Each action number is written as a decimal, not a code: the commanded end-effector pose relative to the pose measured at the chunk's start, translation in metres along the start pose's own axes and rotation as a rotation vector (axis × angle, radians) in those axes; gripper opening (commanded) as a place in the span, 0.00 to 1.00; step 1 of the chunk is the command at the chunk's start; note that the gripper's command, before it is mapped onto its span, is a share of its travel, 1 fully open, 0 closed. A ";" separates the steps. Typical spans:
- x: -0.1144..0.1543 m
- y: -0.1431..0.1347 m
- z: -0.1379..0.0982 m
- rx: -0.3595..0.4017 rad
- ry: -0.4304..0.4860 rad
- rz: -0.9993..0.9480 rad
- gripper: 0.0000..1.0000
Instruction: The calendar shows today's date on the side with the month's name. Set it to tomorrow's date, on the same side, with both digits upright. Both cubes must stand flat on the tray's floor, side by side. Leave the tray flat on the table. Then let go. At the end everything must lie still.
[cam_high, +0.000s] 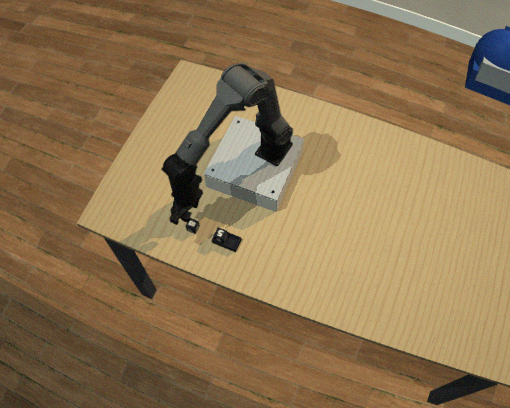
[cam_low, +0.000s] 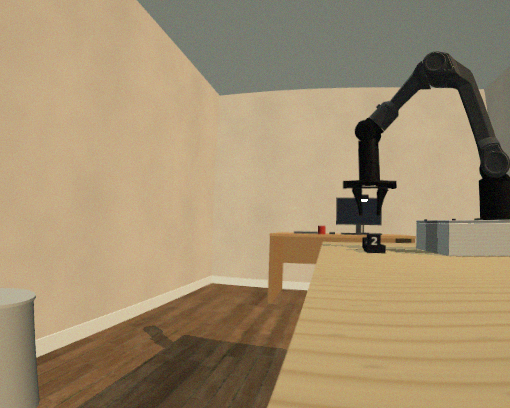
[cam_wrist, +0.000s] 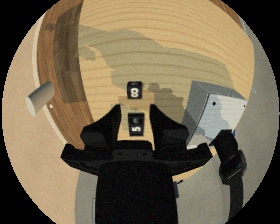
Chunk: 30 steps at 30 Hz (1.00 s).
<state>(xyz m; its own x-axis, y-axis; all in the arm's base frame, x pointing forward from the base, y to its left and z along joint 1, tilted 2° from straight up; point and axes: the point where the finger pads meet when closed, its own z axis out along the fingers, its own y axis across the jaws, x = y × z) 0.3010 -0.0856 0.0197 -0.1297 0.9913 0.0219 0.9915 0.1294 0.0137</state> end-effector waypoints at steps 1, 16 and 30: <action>0.000 0.000 -0.001 -0.002 0.000 -0.001 0.59; 0.000 0.000 0.000 -0.002 0.000 -0.001 0.59; 0.001 0.000 0.008 0.002 0.002 -0.001 0.59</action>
<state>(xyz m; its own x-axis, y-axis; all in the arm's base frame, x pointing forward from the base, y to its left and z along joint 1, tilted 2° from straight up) 0.3014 -0.0856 0.0140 -0.1291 0.9914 0.0214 0.9916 0.1288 0.0151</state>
